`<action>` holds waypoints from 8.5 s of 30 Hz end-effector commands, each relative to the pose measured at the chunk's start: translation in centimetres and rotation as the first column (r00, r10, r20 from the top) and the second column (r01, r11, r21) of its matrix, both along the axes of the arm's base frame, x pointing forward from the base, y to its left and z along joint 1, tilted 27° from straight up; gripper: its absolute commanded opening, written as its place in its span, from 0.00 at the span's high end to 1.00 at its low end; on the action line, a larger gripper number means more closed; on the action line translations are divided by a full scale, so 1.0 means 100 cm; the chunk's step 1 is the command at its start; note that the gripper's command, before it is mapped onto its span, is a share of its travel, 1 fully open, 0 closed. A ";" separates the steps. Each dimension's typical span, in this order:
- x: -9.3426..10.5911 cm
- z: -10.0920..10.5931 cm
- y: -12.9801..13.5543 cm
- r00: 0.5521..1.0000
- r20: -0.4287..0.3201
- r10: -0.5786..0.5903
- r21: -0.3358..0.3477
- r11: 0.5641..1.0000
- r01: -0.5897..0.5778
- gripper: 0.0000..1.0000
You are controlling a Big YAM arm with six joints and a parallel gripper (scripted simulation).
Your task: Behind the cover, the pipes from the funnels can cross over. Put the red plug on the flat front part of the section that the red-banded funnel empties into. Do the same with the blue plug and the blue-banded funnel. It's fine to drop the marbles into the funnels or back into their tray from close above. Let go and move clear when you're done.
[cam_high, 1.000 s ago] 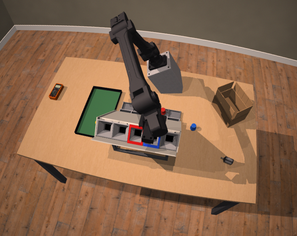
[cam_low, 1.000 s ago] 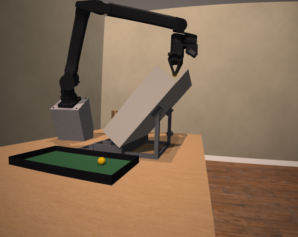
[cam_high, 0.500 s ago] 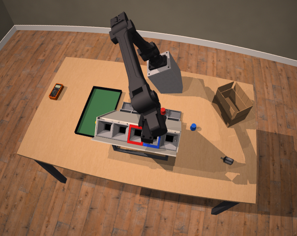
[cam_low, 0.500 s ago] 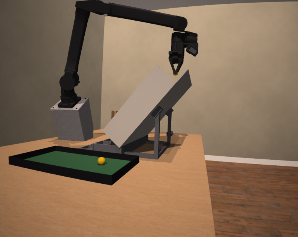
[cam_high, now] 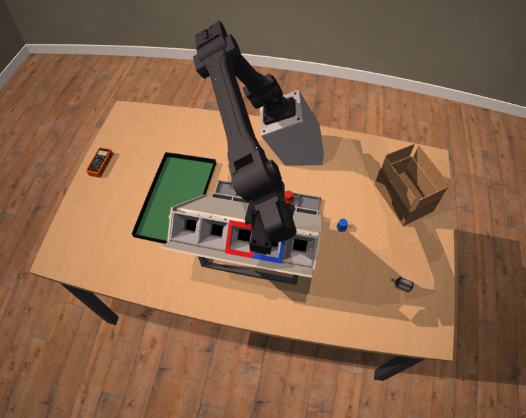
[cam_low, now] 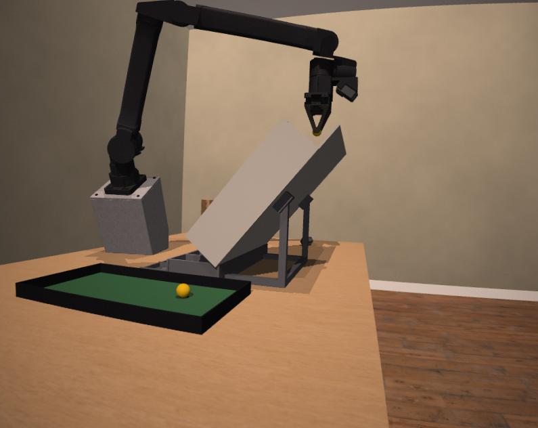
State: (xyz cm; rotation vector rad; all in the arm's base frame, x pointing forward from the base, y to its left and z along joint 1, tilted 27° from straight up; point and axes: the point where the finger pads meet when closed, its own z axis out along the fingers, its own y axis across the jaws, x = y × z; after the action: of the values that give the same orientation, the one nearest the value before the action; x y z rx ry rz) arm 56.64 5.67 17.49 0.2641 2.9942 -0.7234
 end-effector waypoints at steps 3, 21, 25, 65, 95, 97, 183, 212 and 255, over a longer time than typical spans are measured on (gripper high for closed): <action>0.014 0.023 0.009 0.999 0.041 0.022 0.009 1.000 -0.022 1.00; 0.009 -0.018 -0.011 1.000 0.013 0.008 0.003 1.000 -0.008 1.00; 0.012 -0.009 -0.004 0.999 0.035 0.018 0.007 1.000 -0.018 1.00; 0.011 0.000 -0.008 0.998 0.059 0.013 0.012 1.000 -0.014 1.00; 0.010 0.000 -0.008 0.998 0.055 0.013 0.011 1.000 -0.014 0.44; 0.010 0.000 -0.008 0.998 0.055 0.013 0.011 1.000 -0.014 0.44; 0.010 0.000 -0.008 0.998 0.055 0.013 0.011 1.000 -0.014 0.44; 0.013 0.031 0.015 0.997 0.079 0.014 0.018 1.000 -0.016 0.44; -0.126 0.002 0.033 0.999 0.044 0.013 0.013 1.000 -0.013 0.44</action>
State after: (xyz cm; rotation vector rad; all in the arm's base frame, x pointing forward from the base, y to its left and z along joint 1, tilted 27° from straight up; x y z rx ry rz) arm 45.07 8.13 16.81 0.2245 2.9965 -0.7243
